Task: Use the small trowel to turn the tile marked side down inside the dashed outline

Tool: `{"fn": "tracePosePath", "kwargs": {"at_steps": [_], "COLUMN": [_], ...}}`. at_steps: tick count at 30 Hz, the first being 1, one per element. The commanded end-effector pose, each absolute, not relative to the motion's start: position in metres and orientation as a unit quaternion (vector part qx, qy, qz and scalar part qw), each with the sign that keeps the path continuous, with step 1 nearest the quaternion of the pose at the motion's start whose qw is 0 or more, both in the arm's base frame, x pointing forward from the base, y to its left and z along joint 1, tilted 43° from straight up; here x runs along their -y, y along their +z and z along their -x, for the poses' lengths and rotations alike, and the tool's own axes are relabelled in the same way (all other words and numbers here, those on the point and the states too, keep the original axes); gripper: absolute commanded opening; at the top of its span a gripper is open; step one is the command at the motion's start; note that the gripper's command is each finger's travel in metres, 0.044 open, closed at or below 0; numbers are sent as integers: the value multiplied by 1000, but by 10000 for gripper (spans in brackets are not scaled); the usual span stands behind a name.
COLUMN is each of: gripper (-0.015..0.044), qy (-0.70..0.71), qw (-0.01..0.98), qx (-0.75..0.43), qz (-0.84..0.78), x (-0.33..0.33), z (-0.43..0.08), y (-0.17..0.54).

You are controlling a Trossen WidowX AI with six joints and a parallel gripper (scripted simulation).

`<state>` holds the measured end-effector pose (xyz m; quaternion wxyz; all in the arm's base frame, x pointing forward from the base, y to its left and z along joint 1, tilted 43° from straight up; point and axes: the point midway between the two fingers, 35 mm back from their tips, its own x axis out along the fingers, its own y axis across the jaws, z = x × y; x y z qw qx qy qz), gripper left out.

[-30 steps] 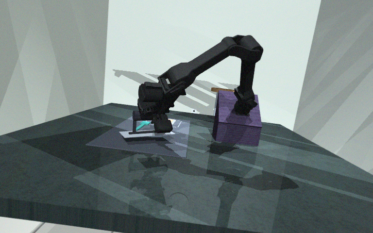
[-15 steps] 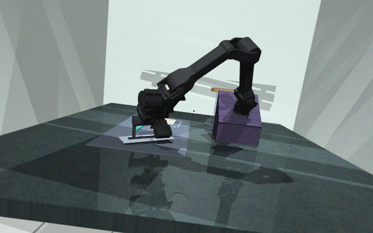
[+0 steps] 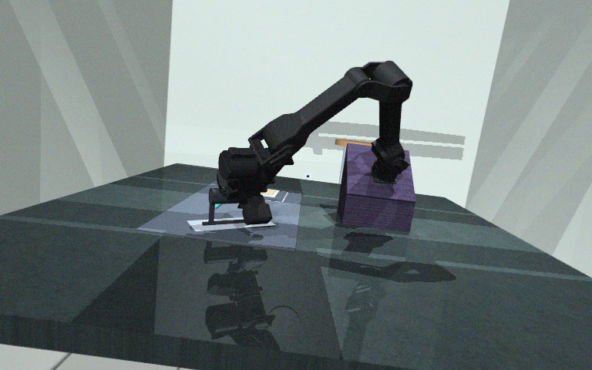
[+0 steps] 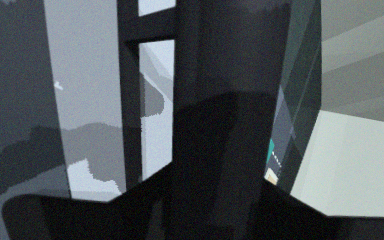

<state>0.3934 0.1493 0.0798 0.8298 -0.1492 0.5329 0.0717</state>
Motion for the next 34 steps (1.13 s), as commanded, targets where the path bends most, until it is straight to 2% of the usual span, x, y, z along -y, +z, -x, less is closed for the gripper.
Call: {"fn": "tracePosePath", "kwargs": {"at_steps": [1,5,14,21,27,34], "gripper": [210,300,300,300,300,300], "qy": [65,65,65,69,69,72], "qw": [832,832,832,831,831,831], "qx": [-531,-531,-531,-532,-532,-530], "qz": [150,150,150,150,150,153], "x": [-148,-148,-148,-151,-150,-85], "z": [-395,-395,-395,-370,-368,-321], "y": [79,79,81,132,135,171]}}
